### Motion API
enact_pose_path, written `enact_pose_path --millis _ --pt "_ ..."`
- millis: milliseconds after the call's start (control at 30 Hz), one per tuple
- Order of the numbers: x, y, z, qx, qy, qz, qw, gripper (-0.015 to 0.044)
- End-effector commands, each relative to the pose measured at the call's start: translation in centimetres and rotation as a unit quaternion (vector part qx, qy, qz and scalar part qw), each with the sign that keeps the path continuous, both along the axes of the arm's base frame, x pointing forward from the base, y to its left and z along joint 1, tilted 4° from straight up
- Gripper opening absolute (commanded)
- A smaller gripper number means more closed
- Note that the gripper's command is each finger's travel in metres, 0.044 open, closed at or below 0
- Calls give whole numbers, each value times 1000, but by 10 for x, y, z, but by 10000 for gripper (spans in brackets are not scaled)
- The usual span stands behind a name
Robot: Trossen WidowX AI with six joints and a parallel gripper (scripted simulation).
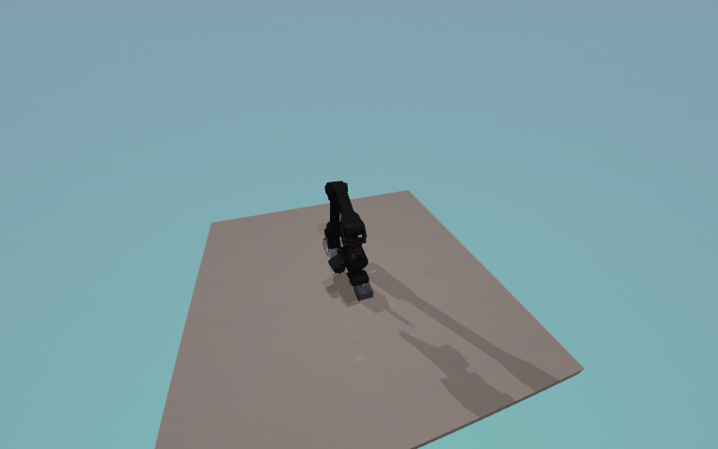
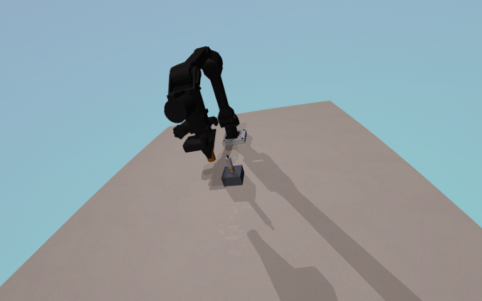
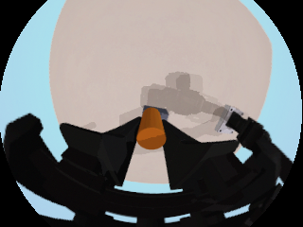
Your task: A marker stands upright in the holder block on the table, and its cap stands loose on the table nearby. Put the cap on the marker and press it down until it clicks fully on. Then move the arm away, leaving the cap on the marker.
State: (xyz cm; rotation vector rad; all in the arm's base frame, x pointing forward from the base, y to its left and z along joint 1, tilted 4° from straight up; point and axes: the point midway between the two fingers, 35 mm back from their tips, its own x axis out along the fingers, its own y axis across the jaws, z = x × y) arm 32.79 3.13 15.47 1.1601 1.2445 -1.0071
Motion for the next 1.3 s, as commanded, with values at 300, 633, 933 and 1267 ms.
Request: enact_pose_path --millis 300,633,933,1267 --pt "-17 38 17 0 -1 -2 1000 0" --pt "-22 48 17 1 0 -3 1000 0" --pt "-21 48 10 1 0 -3 1000 0" --pt "-19 49 -6 1 0 -3 1000 0"
